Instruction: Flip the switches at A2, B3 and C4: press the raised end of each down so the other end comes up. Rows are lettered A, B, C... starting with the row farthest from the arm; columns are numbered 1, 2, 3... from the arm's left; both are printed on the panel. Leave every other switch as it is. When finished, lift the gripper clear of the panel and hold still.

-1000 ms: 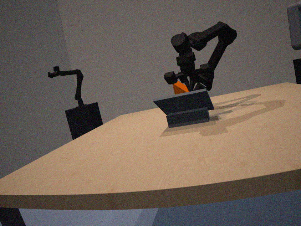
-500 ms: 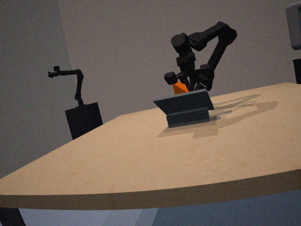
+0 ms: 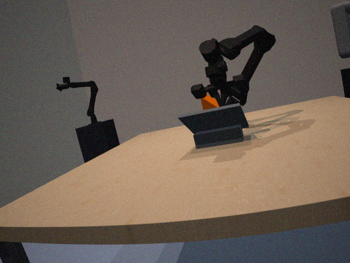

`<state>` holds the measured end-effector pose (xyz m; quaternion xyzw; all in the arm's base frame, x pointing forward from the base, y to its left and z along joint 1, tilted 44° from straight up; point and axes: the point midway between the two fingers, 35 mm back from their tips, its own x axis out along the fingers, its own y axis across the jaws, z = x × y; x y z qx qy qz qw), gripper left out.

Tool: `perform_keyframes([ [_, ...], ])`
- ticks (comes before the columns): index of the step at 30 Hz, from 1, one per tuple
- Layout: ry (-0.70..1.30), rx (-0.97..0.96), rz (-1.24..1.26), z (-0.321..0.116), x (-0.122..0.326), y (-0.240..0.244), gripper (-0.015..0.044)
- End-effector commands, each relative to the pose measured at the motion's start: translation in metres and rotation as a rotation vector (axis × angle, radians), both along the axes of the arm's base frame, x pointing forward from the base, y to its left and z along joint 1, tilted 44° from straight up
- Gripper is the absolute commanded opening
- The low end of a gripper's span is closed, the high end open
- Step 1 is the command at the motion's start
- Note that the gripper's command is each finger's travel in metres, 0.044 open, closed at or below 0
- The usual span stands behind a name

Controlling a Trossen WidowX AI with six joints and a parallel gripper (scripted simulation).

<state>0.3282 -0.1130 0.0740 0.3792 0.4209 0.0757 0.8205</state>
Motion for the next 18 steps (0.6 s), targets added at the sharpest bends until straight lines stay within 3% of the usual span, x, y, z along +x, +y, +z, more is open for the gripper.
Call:
perform_keyframes([
  [1,0.008,0.0,-0.003,-0.003,0.0,0.0,0.0],
  [14,0.001,0.0,0.0,0.0,-0.001,0.0,0.0],
  [18,-0.004,-0.005,-0.017,0.03,-0.035,-0.024,0.0],
])
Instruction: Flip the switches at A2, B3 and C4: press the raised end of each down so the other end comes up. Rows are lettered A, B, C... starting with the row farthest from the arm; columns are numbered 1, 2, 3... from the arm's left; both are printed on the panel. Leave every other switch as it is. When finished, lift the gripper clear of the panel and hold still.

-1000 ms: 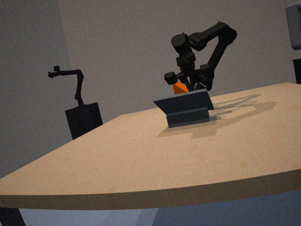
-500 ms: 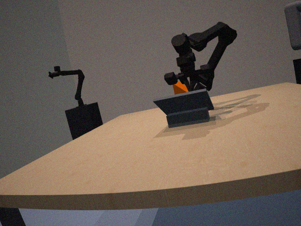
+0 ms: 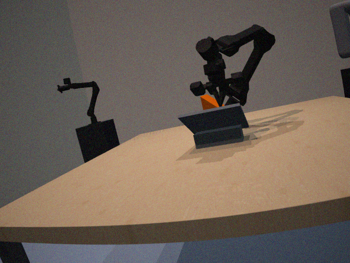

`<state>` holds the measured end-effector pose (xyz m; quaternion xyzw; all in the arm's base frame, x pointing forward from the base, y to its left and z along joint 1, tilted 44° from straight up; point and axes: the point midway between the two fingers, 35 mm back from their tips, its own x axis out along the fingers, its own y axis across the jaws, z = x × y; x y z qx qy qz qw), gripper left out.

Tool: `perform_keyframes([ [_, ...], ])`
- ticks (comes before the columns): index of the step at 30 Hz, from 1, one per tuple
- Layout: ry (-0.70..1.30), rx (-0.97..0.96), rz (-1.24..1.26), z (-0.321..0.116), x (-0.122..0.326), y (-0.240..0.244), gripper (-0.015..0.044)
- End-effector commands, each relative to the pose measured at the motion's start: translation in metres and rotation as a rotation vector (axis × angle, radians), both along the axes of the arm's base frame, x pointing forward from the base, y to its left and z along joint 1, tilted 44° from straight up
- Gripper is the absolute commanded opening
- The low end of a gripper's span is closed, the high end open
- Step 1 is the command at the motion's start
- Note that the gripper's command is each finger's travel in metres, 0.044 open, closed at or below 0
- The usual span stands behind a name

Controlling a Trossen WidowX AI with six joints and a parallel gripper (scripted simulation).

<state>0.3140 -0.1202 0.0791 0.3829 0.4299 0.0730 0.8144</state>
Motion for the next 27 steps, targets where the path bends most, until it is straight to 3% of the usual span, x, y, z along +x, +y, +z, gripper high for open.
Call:
perform_keyframes([
  [1,-0.028,-0.013,-0.02,0.03,-0.026,-0.019,0.0],
  [8,-0.028,-0.013,-0.021,0.03,-0.029,-0.02,0.0],
  [14,-0.027,-0.013,-0.021,-0.001,-0.063,-0.016,0.0],
  [27,-0.011,-0.007,-0.003,-0.023,-0.039,-0.001,0.0],
])
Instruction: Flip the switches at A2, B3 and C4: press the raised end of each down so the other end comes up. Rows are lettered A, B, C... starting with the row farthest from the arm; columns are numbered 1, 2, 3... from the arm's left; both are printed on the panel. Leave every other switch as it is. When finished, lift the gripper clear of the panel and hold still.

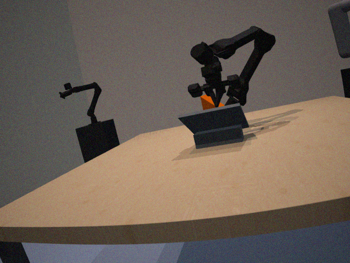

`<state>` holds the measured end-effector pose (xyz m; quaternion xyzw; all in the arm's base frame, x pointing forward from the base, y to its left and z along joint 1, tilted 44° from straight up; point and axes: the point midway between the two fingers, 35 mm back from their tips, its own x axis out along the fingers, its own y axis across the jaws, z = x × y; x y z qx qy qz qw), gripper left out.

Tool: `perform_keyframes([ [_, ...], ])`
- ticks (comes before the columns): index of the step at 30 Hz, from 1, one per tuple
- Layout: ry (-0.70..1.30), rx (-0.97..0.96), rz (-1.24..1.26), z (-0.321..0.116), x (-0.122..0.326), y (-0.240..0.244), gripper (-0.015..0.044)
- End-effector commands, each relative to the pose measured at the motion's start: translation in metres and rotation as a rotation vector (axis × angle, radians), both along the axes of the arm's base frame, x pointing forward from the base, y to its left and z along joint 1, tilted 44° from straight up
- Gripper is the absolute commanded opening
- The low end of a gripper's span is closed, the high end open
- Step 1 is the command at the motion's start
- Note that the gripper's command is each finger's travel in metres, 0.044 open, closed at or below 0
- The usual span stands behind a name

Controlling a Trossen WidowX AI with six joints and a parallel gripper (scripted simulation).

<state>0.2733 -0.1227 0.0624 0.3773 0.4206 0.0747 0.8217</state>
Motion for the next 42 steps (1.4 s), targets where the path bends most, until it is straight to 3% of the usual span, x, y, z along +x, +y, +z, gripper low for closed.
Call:
perform_keyframes([
  [1,0.012,0.004,-0.003,-0.006,0.001,0.002,0.0],
  [42,0.011,0.005,-0.003,-0.021,0.017,0.012,0.0],
])
